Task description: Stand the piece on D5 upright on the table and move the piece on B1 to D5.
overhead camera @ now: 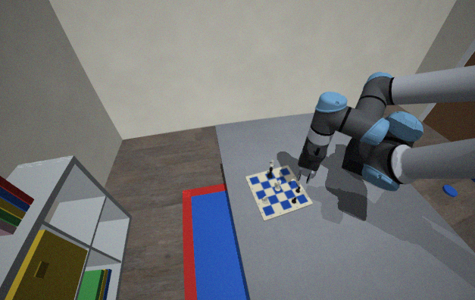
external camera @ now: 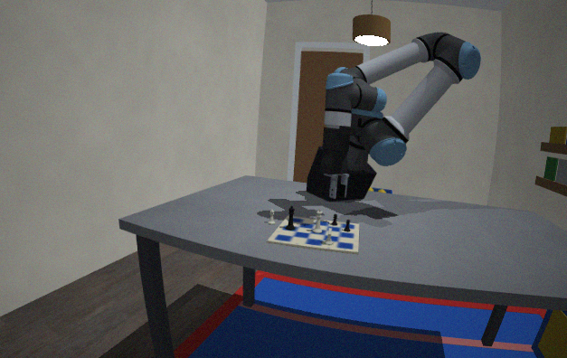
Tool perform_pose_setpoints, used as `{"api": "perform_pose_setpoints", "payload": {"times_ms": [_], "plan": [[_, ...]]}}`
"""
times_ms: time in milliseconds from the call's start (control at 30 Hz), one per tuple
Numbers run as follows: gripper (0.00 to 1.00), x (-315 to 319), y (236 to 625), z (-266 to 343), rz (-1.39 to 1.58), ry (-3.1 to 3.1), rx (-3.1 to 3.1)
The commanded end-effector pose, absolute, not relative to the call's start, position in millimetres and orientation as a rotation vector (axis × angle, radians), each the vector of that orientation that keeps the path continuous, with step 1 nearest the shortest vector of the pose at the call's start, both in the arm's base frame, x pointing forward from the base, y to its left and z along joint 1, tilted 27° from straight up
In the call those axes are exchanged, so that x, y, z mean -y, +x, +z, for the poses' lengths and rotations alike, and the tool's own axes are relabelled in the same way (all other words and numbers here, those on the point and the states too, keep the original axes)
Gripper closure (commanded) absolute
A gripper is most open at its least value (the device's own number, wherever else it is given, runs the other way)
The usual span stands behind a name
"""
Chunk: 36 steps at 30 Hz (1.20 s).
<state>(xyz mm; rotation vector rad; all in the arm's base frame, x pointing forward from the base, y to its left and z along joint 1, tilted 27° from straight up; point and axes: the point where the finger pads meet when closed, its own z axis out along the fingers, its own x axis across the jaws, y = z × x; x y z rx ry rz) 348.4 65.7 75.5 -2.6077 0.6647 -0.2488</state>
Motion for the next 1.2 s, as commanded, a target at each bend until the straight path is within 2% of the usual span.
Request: {"api": "perform_pose_setpoints", "payload": {"times_ms": [0, 1167], "plan": [[0.32, -67.9, 350.5, 69.7, -0.249, -2.608, -0.665], [0.32, -80.6, 359.7, 38.4, -0.249, -2.608, -0.665]]}}
